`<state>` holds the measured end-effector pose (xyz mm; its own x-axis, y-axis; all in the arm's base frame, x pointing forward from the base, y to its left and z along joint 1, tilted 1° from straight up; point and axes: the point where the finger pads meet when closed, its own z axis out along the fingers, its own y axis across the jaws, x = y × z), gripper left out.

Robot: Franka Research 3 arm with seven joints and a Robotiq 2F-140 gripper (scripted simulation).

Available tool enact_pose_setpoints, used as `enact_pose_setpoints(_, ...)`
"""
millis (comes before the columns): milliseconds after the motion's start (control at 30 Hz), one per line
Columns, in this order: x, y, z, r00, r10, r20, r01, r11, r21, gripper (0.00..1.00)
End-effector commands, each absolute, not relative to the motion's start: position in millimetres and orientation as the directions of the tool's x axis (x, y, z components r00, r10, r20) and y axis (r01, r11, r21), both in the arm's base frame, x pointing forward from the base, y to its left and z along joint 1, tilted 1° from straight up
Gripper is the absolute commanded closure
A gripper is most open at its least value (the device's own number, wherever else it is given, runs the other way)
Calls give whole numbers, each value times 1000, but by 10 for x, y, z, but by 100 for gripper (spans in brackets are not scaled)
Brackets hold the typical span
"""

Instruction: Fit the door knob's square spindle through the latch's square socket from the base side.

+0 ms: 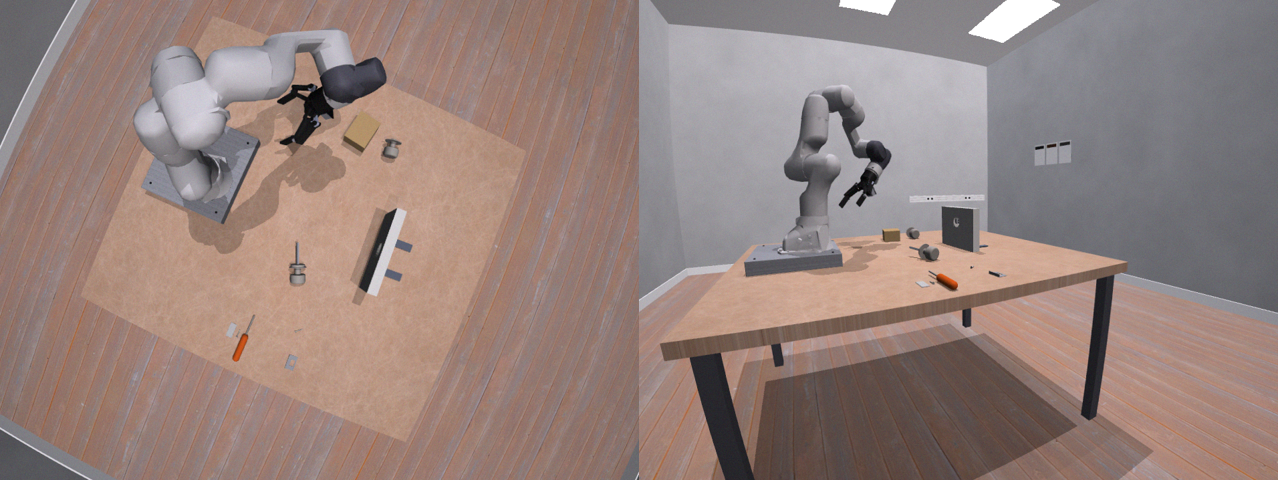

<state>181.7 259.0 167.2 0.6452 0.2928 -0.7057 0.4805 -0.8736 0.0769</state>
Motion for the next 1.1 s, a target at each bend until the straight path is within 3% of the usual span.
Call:
enact_pose_setpoints(0,1817,2590,1672,645,293,-706,481,-874,77,0)
enact_pose_setpoints(600,1866,2571,1660,658,280,-699,464,-882,84,0)
enact_pose_setpoints(867,3031,1841,1414,855,-112,-506,-4,-978,210,0)
enact_pose_setpoints(933,3031,1841,1414,860,-134,-492,-29,-976,215,0)
enact_pose_setpoints(967,3385,1480,1359,861,-238,-449,-150,-963,223,0)
enact_pose_setpoints(1067,3385,1480,1359,862,-295,-412,-214,-949,233,0)
